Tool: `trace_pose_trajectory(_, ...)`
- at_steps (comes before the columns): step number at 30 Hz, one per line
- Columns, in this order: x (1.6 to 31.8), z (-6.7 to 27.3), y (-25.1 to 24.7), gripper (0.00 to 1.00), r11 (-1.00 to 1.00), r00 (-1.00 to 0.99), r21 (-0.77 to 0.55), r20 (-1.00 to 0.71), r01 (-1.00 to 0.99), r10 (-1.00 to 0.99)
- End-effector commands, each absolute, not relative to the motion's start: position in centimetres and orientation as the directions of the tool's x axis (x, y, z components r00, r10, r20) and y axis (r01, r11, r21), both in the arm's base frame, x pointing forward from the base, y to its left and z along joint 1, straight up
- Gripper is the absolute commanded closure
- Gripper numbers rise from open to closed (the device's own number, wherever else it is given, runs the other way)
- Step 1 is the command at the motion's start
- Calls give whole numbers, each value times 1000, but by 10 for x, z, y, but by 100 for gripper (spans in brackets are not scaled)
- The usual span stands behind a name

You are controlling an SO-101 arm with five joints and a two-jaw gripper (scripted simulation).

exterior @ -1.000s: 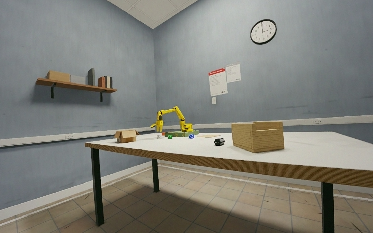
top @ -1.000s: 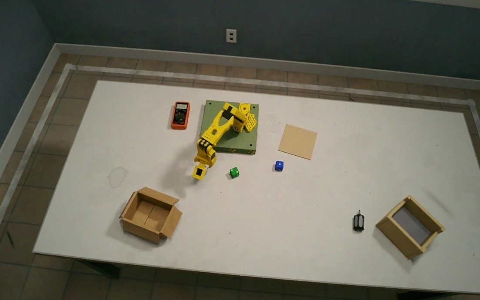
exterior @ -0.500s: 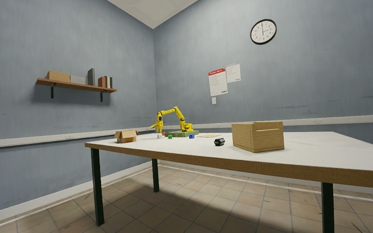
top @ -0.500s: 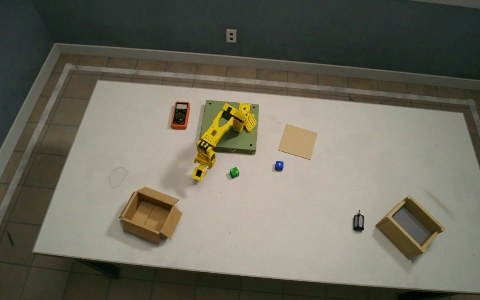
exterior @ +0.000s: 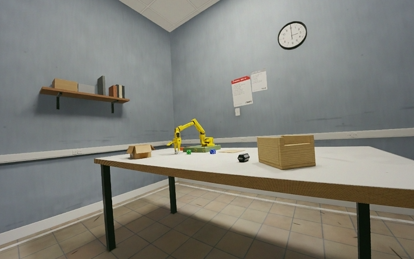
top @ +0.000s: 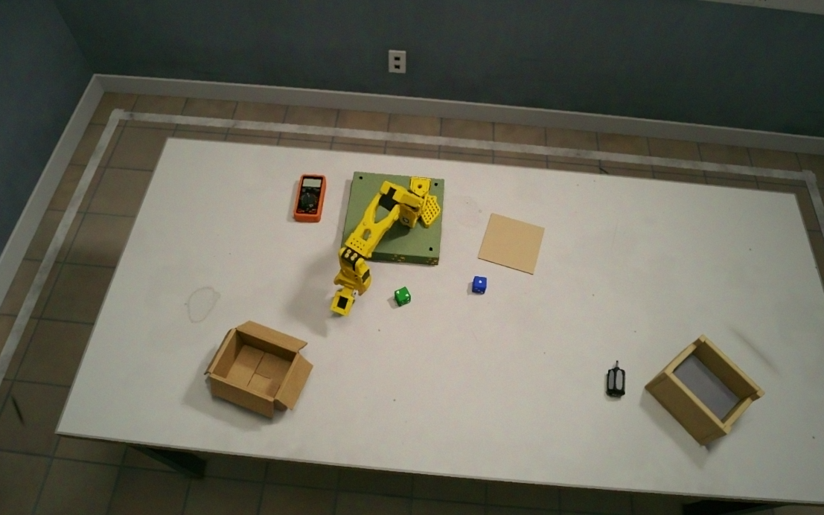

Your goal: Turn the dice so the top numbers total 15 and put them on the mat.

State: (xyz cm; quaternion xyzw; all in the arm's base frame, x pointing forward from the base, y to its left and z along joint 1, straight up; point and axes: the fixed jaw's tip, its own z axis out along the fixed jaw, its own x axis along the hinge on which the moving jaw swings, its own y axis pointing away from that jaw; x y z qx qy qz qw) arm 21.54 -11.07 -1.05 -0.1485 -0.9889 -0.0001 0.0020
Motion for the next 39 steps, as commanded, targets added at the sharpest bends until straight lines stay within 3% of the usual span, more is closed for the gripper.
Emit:
trace_pose_trajectory(1, 211, -19, -111, 65, 955, -955, 5, 25, 297, 297)
trace_pose_trajectory(24, 210, -27, -111, 66, 955, -955, 5, 25, 297, 297)
trace_pose_trajectory(39, 209, -27, -115, 73, 955, -955, 6, 25, 297, 297)
